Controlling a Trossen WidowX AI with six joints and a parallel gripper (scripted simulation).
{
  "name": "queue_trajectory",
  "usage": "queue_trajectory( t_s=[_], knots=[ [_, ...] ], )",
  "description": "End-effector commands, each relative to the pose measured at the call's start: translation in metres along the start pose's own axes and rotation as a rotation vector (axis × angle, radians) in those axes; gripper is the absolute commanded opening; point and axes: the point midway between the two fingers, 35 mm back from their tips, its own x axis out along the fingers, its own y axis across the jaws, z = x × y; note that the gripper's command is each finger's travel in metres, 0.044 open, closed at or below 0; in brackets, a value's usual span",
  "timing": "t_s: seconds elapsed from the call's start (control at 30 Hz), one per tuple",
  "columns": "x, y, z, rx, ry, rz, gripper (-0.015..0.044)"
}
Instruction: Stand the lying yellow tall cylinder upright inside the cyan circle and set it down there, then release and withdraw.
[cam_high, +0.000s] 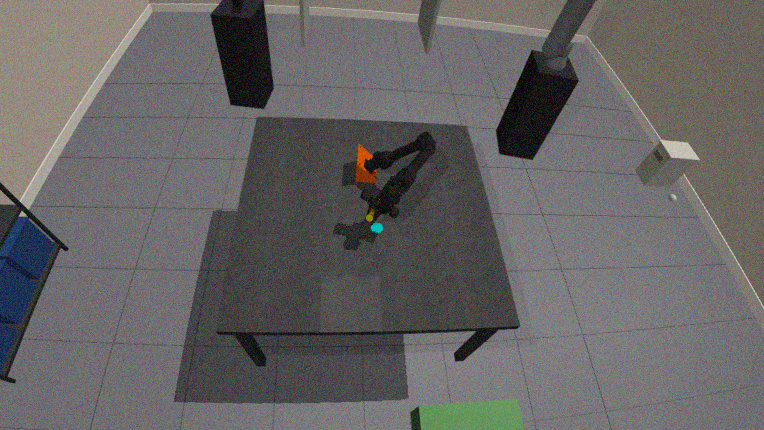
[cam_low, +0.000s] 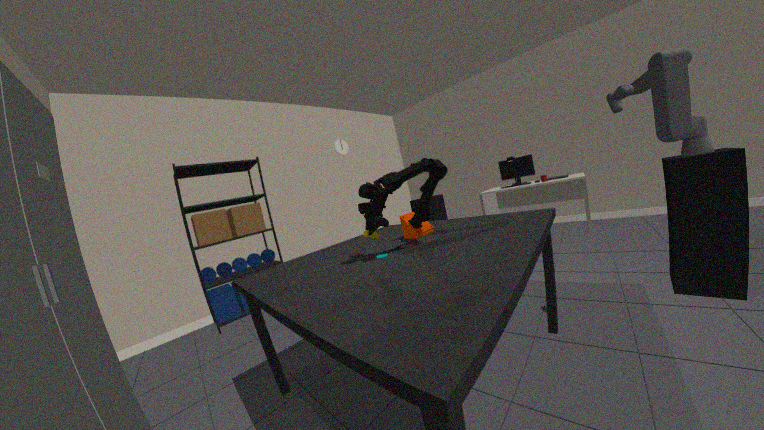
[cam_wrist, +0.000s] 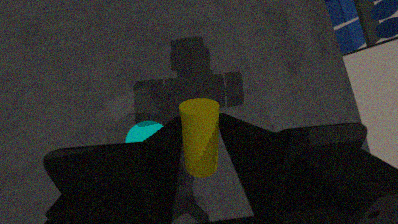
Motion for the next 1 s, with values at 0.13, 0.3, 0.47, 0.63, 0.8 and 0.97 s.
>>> queue_trajectory(
  t_s=[0.13, 0.3, 0.47, 0.63, 0.8, 0.97],
  knots=[
    [0.0012, -0.0007, 0.0003, 0.007, -0.05, -0.021, 0.0105],
    [0.0018, -0.0005, 0.0006, 0.01, -0.081, -0.029, 0.0105],
    [0.0022, -0.0003, 0.0008, 0.013, -0.112, -0.036, 0.0105],
    [0.0025, 0.0, 0.0011, 0.017, -0.143, -0.042, 0.0105],
    [0.0025, 0.0004, 0.0013, 0.022, -0.175, -0.047, 0.0105],
    [0.0024, 0.0008, 0.0015, 0.027, -0.208, -0.051, 0.0105]
  ],
)
